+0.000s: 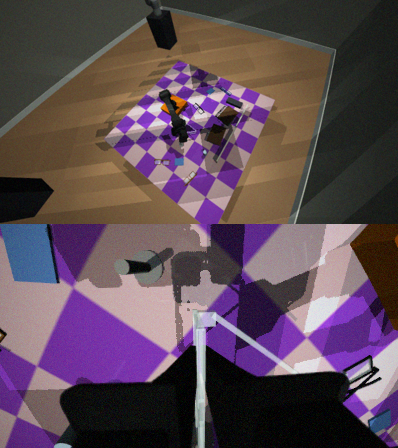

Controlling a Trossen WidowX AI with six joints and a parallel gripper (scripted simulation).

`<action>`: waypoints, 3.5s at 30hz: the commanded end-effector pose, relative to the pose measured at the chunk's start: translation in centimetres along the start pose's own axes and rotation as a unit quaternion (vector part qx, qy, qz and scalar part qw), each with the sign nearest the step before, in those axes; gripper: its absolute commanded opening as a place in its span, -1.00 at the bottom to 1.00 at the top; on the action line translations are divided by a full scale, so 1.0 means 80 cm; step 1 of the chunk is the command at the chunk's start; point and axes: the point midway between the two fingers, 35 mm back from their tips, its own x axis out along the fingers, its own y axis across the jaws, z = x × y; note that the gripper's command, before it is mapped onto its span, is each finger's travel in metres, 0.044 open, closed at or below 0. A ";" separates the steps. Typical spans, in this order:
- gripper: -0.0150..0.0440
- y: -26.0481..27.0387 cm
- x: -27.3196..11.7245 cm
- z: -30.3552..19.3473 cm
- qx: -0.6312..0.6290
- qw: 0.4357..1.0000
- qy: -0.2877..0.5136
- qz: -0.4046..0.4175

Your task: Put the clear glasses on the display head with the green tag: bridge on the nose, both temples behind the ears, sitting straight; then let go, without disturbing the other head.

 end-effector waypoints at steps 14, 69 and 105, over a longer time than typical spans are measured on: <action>-0.49 0.073 0.000 0.125 0.242 0.970 -0.005 0.005; -0.49 0.086 0.076 0.183 0.291 0.957 -0.007 0.006; -0.49 0.078 0.075 0.223 0.291 0.957 -0.008 0.006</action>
